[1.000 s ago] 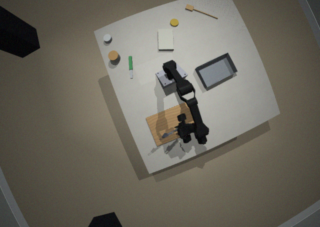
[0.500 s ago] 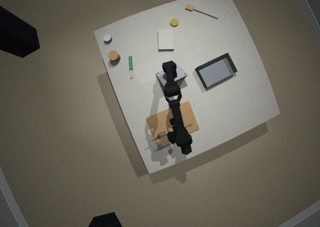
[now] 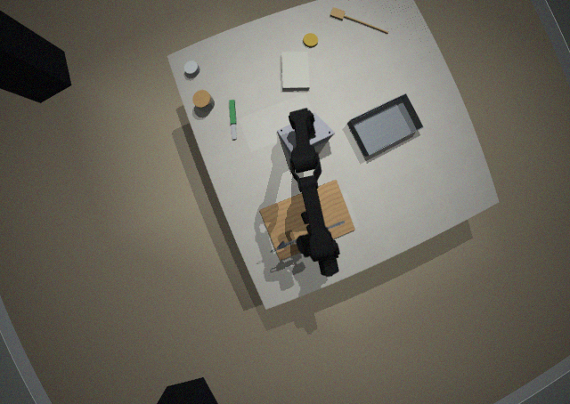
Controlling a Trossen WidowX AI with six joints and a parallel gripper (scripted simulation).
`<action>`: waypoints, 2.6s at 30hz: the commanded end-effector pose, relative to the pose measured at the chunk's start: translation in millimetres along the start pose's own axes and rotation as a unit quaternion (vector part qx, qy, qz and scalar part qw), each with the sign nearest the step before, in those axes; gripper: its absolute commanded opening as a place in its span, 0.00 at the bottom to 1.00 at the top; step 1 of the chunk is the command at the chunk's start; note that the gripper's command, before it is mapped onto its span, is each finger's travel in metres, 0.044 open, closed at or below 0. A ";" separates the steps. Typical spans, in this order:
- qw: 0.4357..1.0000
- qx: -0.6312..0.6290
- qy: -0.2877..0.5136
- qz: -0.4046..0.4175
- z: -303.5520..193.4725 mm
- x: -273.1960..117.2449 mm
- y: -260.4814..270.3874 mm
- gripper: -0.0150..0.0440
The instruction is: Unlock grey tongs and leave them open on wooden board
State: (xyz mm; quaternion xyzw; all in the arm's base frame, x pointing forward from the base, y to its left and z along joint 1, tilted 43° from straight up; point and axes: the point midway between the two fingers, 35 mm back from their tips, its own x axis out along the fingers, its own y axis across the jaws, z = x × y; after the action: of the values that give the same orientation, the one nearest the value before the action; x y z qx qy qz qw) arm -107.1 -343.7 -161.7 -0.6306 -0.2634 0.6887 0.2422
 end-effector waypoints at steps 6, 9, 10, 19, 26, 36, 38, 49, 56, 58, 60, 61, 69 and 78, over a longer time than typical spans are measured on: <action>1.000 0.000 0.000 0.010 2.0 -0.5 2.0 0.00; 1.000 0.000 0.000 0.010 2.3 4.4 2.9 0.00; 1.000 0.000 0.000 0.010 2.5 6.0 3.2 0.00; 1.000 0.001 -0.001 0.010 3.3 20.7 5.2 0.00; 1.000 0.001 -0.001 0.010 3.8 32.2 6.3 0.00; 1.000 0.001 -0.001 0.010 4.1 48.7 7.1 0.00; 1.000 0.001 -0.001 0.010 4.1 52.0 7.1 0.00; 1.000 0.001 -0.001 0.010 4.0 70.1 6.7 0.00; 1.000 0.001 -0.001 0.010 3.7 81.5 5.9 0.00; 1.000 0.001 -0.001 0.009 3.6 84.8 5.5 0.00; 1.000 0.001 -0.001 0.009 3.4 88.1 5.2 0.00; 1.000 0.001 -0.001 0.009 3.4 89.7 5.0 0.00; 1.000 0.001 -0.001 0.009 2.6 102.7 3.1 0.00; 1.000 0.003 0.002 0.010 1.9 104.9 2.9 0.09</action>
State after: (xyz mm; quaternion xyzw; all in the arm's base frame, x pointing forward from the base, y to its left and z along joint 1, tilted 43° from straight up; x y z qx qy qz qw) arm -118.1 -275.9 -241.3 -0.6338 -0.2546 0.6905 0.2379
